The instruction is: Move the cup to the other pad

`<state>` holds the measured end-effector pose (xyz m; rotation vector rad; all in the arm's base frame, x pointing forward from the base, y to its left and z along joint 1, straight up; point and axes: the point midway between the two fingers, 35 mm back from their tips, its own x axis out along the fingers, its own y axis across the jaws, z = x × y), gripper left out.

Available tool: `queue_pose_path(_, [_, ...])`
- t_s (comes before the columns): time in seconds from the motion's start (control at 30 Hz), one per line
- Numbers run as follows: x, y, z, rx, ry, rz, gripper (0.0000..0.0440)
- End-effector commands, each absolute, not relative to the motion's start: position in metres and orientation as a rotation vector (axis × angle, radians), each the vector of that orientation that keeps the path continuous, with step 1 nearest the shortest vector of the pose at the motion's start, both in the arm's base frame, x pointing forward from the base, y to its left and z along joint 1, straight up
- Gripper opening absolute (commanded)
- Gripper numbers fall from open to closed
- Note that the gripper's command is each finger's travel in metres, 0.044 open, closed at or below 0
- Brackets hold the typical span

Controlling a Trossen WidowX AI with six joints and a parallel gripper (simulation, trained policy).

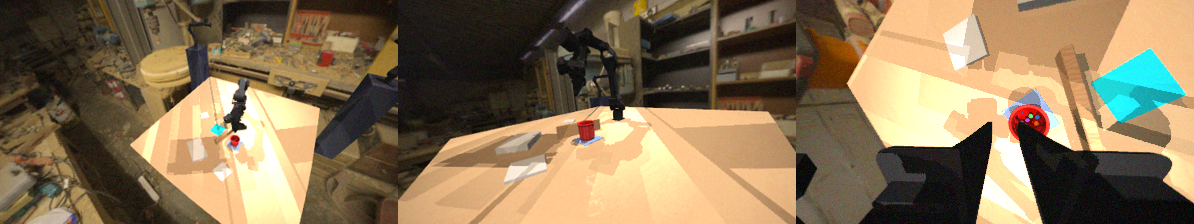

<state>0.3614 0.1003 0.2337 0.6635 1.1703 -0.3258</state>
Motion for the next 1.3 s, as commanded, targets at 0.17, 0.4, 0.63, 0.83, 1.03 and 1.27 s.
queue_pose_path(0.17, [0.355,0.096,0.21,0.629,1.279,-0.426,0.0133])
queue_pose_path(0.4, [0.347,0.093,0.19,0.592,1.364,-0.503,0.014])
queue_pose_path(0.63, [0.341,0.09,0.169,0.558,1.427,-0.574,0.0148])
queue_pose_path(0.83, [0.338,0.088,0.149,0.534,1.46,-0.62,0.0156])
queue_pose_path(1.03, [0.336,0.087,0.127,0.512,1.486,-0.654,0.0165])
queue_pose_path(1.27, [0.333,0.087,0.1,0.482,1.513,-0.67,0.0171])
